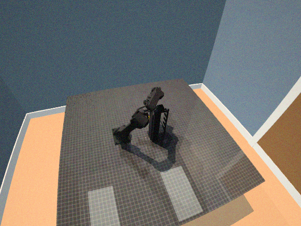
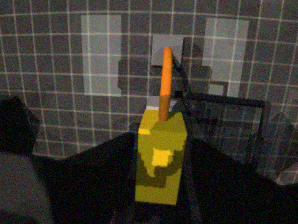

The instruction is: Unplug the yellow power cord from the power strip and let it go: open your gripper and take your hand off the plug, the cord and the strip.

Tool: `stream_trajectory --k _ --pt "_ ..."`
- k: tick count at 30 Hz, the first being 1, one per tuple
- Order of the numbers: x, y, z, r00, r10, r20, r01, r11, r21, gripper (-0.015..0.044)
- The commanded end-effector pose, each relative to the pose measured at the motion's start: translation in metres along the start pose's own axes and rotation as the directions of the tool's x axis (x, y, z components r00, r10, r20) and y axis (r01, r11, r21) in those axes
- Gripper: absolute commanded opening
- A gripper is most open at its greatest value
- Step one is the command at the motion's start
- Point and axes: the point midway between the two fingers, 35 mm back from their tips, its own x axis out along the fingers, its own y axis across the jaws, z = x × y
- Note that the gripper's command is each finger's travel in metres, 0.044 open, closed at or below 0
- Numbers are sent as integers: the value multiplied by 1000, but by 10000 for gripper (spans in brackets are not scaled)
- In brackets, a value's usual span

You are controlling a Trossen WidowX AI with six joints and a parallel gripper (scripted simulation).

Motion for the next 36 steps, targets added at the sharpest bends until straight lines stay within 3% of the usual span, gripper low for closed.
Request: stream_trajectory --k 1,3,13,36 --pt "0 0 0 1000 0 0 0 1000 0 134" --pt "0 0 0 1000 0 0 0 1000 0 81" --pt "0 0 0 1000 0 0 0 1000 0 0" --pt "-4 -2 34 1000 -1 2 1 1000 -3 0"
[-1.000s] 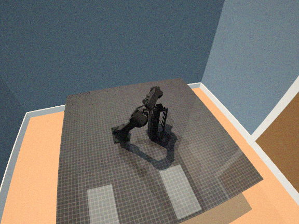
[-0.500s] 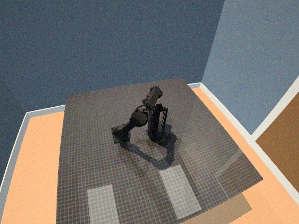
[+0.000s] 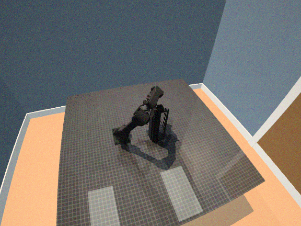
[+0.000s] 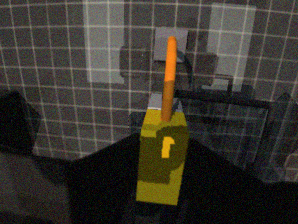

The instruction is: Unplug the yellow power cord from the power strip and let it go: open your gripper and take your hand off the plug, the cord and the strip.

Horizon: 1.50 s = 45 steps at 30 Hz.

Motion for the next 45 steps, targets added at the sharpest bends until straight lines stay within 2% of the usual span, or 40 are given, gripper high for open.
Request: stream_trajectory --k 1,14,15,20,45 --pt "-11 -2 30 997 -14 74 13 1000 8 0" --pt "-16 -1 51 997 -14 74 14 1000 7 0" --pt "-7 -3 36 998 6 65 -8 1000 23 26" --pt "-7 -3 36 998 6 65 -8 1000 23 157" --pt "-17 -2 26 997 -14 69 14 1000 5 160"
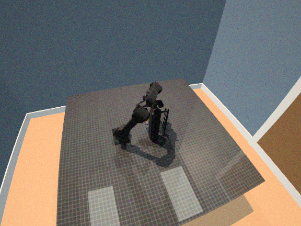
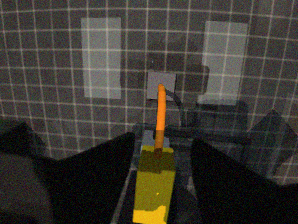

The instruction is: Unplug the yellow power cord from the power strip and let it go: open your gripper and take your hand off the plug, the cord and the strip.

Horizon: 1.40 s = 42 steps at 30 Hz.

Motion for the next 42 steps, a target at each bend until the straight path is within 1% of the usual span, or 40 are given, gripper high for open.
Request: stream_trajectory --k 1,19,39,42 --pt "1 1 -7 1000 0 -6 0 1000 -5 160" --pt "1 4 -36 1000 1 -9 -1 1000 -6 160" --pt "13 4 -37 1000 1 -9 -1 1000 -5 160" --pt "11 3 -36 1000 1 -3 -1 1000 1 81"
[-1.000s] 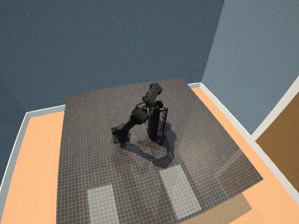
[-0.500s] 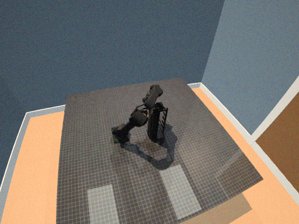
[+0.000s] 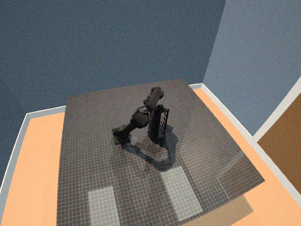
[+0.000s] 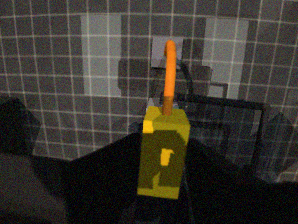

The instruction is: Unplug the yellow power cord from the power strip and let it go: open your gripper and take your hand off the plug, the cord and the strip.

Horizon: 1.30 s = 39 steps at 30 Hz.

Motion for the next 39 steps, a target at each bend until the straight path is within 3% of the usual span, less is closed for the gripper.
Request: stream_trajectory --k 1,10,39 --pt "0 0 0 1000 0 0 0 1000 0 55" --pt "0 0 0 1000 0 0 0 1000 0 0" --pt "-5 -2 44 1000 0 2 0 1000 -3 0"
